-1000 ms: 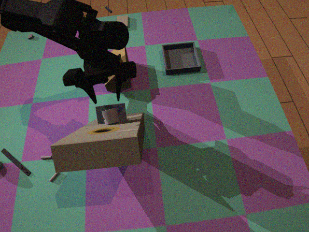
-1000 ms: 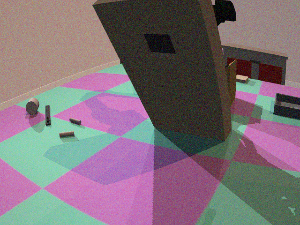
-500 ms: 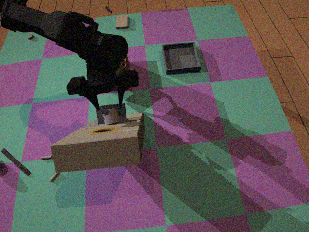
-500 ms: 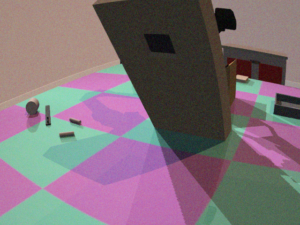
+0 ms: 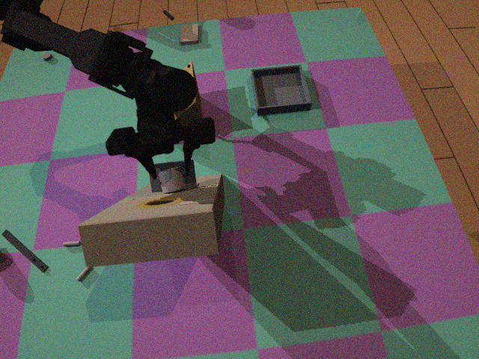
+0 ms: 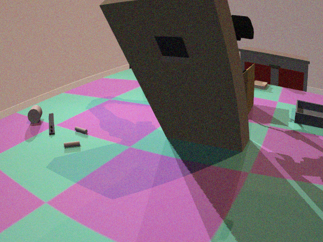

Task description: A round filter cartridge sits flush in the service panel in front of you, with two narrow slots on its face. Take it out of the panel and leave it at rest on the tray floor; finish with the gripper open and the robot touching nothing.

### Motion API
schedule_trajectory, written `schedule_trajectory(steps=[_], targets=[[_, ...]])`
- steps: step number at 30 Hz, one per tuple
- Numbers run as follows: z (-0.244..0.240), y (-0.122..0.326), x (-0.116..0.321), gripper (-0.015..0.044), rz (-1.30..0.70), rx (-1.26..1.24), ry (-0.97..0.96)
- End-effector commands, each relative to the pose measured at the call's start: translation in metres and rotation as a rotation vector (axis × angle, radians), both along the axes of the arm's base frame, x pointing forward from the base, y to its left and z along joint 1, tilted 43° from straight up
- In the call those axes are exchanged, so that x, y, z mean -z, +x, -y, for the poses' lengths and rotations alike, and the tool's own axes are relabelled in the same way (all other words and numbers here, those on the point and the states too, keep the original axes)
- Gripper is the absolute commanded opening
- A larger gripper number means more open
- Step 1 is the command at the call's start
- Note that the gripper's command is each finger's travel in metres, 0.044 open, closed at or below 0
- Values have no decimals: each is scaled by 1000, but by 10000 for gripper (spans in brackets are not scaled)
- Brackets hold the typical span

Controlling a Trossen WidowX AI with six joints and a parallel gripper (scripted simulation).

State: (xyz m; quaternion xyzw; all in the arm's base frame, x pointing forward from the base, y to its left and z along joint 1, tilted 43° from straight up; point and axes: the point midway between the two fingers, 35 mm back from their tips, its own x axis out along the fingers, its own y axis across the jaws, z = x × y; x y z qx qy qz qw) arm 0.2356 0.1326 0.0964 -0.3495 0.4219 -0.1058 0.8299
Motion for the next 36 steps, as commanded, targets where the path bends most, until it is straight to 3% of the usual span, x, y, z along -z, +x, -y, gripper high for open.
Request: schedule_trajectory(steps=[1, 13, 20, 26, 36], targets=[[0, 0, 0, 271, 0, 1, 1], [0, 0, 0, 191, 0, 1, 1], [-6, 4, -6, 8, 1, 0, 0], [-16, 10, -16, 0, 2, -1, -2], [-43, -16, -45, 0, -7, -3, 3]])
